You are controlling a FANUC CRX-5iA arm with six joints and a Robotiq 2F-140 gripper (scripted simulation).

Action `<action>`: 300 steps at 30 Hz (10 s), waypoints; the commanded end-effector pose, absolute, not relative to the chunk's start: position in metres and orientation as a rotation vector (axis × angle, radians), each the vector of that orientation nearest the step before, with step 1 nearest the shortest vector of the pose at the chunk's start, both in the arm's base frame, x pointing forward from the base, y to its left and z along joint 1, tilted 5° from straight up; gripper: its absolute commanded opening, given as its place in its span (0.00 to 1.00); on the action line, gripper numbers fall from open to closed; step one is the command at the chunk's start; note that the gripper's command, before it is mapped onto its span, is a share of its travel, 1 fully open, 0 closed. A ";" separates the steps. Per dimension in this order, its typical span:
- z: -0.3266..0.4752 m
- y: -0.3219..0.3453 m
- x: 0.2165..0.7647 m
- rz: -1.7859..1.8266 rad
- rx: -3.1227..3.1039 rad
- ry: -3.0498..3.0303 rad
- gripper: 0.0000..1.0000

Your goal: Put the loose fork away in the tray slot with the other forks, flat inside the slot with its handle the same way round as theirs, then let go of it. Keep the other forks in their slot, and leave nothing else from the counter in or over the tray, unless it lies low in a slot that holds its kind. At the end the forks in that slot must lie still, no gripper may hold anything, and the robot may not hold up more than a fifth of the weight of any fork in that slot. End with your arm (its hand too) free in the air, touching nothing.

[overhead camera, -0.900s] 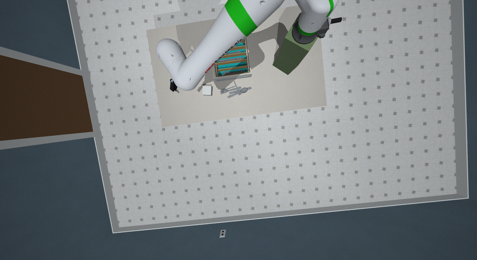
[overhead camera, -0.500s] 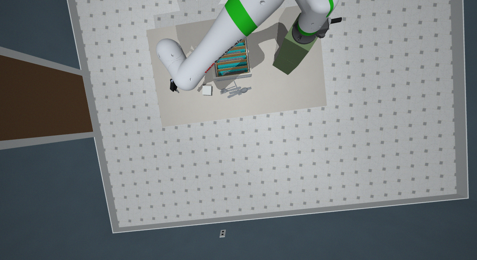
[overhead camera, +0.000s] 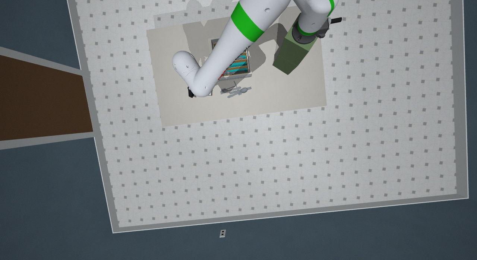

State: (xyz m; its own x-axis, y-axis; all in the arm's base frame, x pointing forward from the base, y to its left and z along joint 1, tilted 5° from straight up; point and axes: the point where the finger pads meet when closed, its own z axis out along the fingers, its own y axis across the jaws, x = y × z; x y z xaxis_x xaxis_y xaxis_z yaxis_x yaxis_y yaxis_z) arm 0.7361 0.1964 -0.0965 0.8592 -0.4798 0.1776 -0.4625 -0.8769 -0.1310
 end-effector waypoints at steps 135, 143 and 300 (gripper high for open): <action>-0.339 0.183 0.565 -0.103 -3.194 -0.195 0.17; -0.340 0.183 0.565 -0.103 -3.194 -0.195 0.17; -0.358 0.182 0.566 -0.103 -3.194 -0.195 0.02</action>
